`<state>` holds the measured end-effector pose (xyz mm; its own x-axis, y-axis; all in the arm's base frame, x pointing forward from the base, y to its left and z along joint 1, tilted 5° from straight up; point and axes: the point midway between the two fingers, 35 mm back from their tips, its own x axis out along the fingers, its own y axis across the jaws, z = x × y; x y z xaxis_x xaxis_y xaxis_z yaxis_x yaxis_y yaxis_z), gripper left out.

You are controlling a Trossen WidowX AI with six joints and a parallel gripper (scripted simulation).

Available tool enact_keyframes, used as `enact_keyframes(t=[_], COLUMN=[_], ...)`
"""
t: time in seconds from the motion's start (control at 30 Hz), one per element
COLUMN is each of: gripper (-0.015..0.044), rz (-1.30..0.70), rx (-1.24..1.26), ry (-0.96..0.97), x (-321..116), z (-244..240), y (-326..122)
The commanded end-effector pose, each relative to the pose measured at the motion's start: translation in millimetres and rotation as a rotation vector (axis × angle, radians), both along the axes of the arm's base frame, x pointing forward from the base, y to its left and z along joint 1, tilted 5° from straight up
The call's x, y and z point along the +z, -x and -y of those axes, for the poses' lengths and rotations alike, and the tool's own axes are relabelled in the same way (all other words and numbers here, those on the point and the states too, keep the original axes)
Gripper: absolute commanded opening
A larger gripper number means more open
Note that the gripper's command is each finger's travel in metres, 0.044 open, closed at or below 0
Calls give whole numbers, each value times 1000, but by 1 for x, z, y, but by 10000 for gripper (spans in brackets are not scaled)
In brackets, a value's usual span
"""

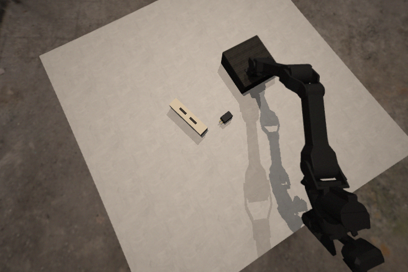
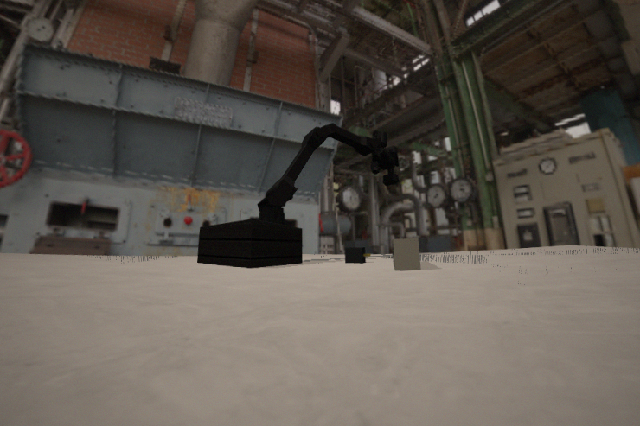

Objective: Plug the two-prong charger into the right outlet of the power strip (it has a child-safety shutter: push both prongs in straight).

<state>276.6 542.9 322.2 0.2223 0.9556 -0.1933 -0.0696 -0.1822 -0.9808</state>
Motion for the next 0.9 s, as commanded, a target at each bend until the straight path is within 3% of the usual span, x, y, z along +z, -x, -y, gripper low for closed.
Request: enact_keyframes(t=[0.0,0.87], gripper=[426,440], rz=[-5,-559], rx=[-2,-322], ry=[1,187], x=[-1,-100], z=[1,95], y=[-1,-48])
